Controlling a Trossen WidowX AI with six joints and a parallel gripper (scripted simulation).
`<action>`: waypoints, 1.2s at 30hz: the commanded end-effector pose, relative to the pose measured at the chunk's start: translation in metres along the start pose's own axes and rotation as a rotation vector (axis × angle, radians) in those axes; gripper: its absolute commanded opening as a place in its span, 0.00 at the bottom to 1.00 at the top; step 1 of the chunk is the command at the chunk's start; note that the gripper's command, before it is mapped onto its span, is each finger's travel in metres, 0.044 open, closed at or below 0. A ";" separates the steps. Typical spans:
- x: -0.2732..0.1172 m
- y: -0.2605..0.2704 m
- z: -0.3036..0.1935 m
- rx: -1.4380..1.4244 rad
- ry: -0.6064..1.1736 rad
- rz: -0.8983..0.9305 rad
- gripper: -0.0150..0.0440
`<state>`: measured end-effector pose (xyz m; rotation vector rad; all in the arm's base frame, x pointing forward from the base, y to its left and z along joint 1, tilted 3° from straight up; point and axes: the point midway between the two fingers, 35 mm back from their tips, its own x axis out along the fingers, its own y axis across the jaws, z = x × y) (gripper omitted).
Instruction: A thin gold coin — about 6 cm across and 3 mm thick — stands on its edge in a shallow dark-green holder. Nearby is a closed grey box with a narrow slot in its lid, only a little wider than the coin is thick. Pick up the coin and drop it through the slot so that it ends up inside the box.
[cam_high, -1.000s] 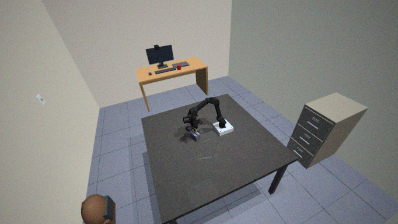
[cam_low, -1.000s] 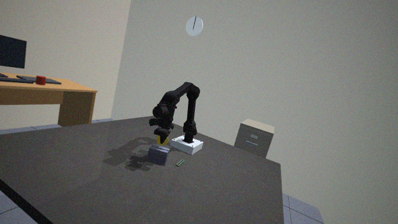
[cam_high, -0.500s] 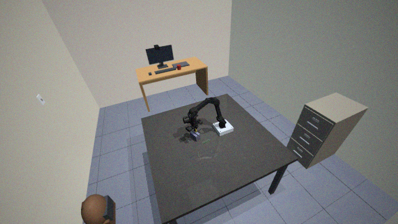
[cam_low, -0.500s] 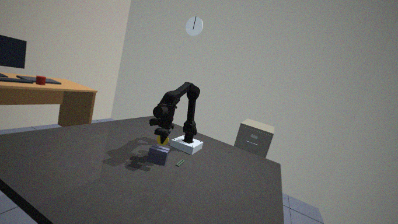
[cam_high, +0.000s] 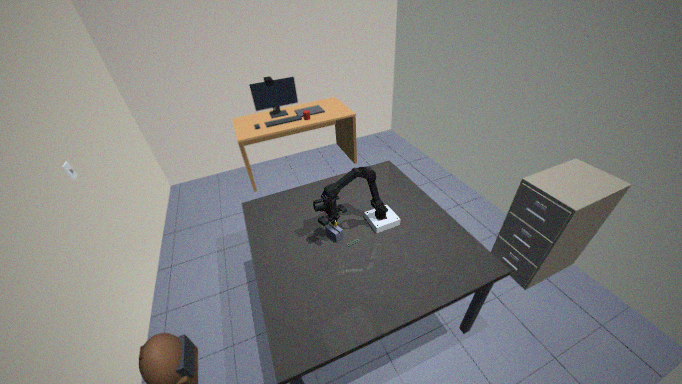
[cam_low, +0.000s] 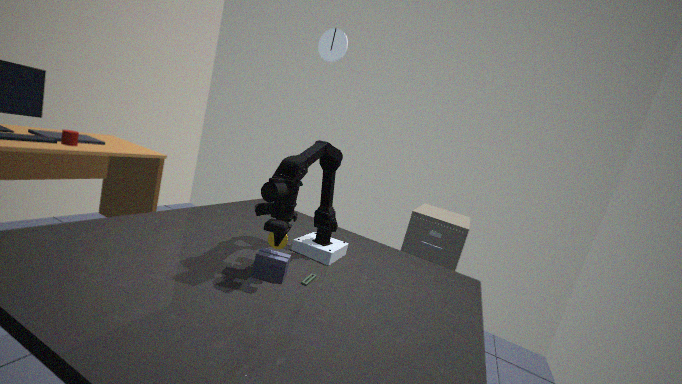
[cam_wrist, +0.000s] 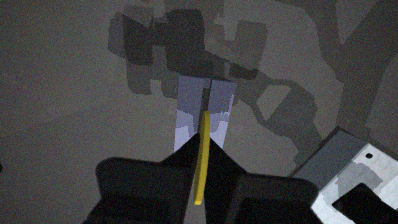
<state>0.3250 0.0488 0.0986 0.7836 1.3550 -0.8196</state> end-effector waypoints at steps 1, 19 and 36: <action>0.001 0.000 0.000 0.003 0.000 0.000 0.25; 0.011 -0.001 0.001 -0.007 0.000 -0.001 0.25; 0.017 0.000 0.001 -0.001 -0.001 0.002 0.30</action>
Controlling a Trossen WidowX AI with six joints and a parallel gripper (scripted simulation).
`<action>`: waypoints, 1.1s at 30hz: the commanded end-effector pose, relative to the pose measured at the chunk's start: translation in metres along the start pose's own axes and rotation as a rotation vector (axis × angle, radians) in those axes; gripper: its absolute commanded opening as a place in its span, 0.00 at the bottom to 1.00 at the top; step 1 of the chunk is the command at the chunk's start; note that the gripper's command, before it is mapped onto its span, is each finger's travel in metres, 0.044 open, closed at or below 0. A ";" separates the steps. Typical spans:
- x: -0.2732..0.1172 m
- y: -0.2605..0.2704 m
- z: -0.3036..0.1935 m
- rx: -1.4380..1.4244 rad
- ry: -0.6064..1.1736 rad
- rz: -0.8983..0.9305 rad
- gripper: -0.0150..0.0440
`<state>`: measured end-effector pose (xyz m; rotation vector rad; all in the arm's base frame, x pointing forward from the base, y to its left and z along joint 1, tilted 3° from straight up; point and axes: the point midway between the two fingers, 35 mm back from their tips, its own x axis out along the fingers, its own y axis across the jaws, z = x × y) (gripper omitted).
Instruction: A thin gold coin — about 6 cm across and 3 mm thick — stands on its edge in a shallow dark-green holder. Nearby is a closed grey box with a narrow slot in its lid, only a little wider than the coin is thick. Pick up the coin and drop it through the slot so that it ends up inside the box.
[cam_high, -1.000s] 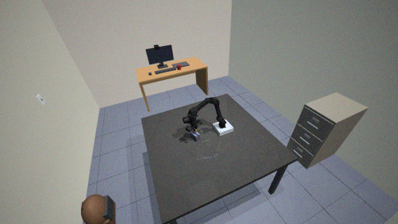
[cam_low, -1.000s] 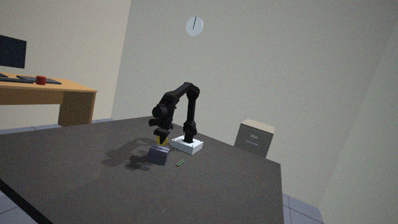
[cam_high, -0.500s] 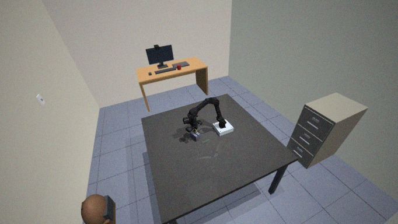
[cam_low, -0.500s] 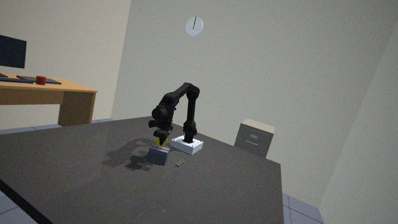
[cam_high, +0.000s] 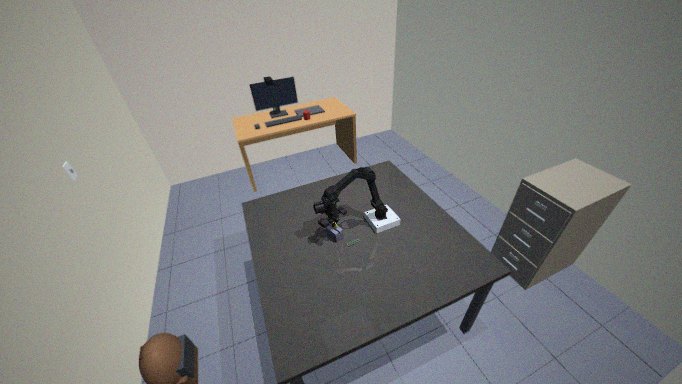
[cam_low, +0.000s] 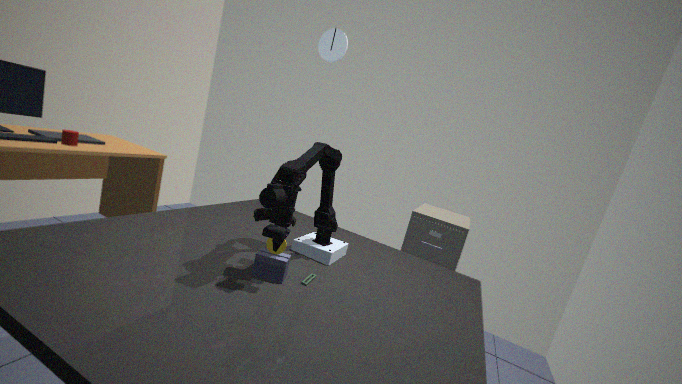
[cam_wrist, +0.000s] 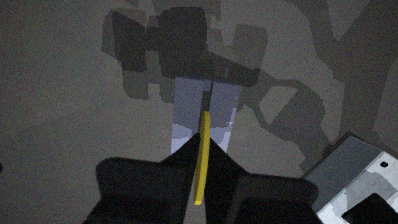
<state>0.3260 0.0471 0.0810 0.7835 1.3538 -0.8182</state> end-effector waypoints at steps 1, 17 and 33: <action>0.000 0.000 0.000 0.000 0.000 0.000 0.34; -0.007 0.000 0.000 0.000 0.000 0.001 0.66; -0.062 -0.003 -0.001 -0.002 0.002 -0.003 1.00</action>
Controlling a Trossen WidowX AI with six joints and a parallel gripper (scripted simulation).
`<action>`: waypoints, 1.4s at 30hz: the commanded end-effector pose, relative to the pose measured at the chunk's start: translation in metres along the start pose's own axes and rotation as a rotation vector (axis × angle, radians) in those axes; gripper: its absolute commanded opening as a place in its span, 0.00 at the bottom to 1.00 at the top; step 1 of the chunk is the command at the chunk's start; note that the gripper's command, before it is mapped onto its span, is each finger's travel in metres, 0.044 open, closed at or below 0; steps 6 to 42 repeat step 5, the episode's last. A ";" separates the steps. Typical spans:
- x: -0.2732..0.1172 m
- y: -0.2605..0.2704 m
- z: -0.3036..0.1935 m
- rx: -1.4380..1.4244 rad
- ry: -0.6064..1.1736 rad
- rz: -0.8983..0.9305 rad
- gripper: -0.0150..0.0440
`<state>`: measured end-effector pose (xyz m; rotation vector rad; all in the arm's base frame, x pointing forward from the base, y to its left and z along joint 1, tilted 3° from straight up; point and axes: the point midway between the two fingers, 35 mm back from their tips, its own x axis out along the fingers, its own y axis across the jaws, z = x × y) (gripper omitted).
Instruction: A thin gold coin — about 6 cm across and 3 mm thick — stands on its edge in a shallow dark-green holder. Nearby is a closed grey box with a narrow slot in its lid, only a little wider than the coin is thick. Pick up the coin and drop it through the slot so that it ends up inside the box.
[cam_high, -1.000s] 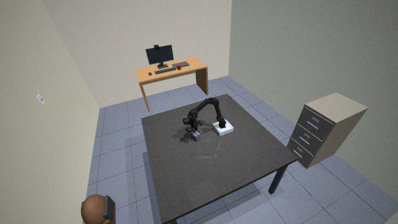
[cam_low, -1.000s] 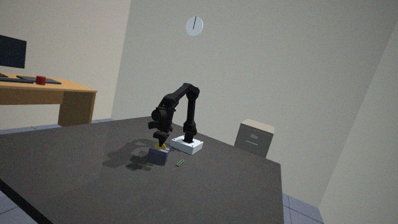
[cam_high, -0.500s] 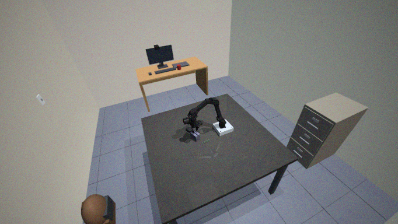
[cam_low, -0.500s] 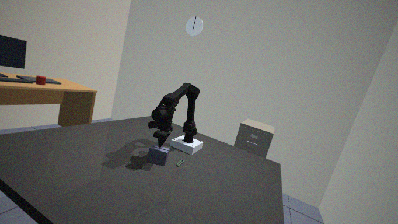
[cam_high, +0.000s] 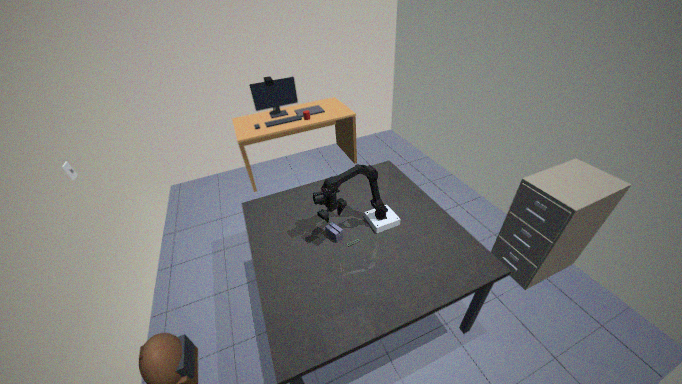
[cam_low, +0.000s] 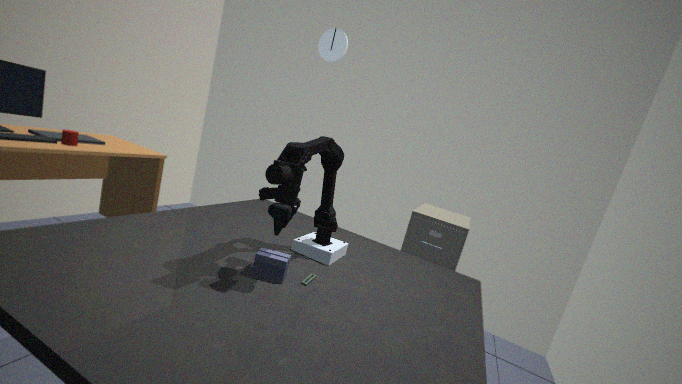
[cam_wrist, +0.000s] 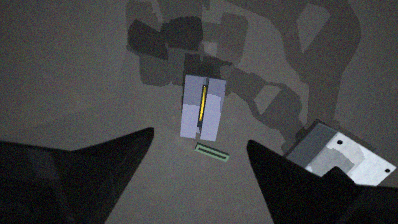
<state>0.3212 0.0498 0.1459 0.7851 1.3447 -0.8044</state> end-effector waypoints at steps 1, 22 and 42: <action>0.003 -0.001 -0.001 0.004 0.007 -0.017 1.00; 0.003 -0.001 -0.001 0.004 0.007 -0.017 1.00; 0.003 -0.001 -0.001 0.004 0.007 -0.017 1.00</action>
